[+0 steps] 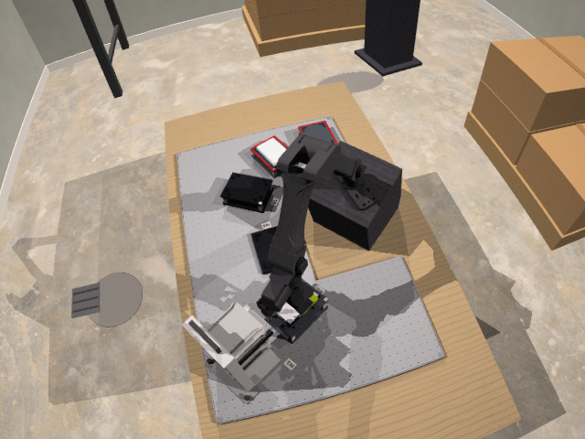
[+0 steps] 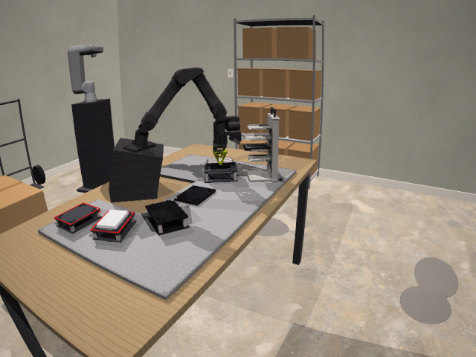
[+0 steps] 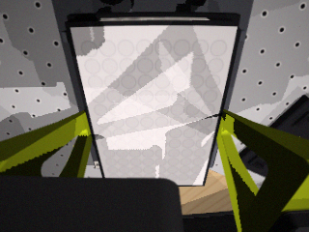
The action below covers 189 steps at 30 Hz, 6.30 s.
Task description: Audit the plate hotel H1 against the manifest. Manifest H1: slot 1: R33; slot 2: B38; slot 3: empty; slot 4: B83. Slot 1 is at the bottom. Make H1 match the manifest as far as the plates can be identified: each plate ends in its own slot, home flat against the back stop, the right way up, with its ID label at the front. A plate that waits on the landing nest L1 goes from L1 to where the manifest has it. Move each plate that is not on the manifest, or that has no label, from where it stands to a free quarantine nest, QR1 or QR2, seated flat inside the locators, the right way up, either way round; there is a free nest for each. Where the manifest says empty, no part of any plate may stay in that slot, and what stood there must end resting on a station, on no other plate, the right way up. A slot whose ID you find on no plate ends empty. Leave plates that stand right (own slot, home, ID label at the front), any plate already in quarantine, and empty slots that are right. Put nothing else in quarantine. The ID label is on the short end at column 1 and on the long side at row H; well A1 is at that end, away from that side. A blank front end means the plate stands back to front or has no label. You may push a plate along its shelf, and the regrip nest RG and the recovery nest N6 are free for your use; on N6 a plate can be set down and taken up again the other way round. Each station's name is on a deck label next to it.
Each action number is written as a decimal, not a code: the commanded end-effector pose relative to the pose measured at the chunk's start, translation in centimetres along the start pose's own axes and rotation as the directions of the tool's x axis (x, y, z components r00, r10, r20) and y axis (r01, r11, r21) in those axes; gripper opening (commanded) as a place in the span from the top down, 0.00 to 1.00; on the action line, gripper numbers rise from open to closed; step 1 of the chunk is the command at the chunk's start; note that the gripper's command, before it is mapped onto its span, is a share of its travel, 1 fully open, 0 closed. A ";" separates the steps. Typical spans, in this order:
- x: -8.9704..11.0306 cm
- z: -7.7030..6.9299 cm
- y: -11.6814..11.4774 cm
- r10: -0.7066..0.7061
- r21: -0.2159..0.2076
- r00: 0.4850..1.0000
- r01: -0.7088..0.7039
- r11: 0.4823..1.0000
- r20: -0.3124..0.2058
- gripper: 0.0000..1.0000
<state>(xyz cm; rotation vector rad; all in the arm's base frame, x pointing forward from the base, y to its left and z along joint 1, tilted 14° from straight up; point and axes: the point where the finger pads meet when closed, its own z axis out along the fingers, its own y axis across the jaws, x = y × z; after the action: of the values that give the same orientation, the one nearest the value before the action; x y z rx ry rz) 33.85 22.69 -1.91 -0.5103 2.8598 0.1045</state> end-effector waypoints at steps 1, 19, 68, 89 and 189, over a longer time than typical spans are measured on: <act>-0.9 -1.6 0.4 -0.002 -0.011 1.000 0.002 1.000 0.028 0.14; -1.1 -3.4 0.6 -0.003 -0.013 0.999 0.003 1.000 0.036 0.14; -0.8 -10.7 0.5 -0.005 -0.012 0.999 0.006 1.000 0.037 0.14; -0.6 -15.9 0.4 -0.005 -0.010 0.999 0.006 1.000 0.038 0.14; 7.6 -16.4 -17.9 0.982 -0.026 0.191 -0.981 0.191 0.016 0.14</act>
<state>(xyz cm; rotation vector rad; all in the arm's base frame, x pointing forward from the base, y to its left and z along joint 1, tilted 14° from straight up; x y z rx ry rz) 29.34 1.93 10.59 1.3988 2.6449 0.2973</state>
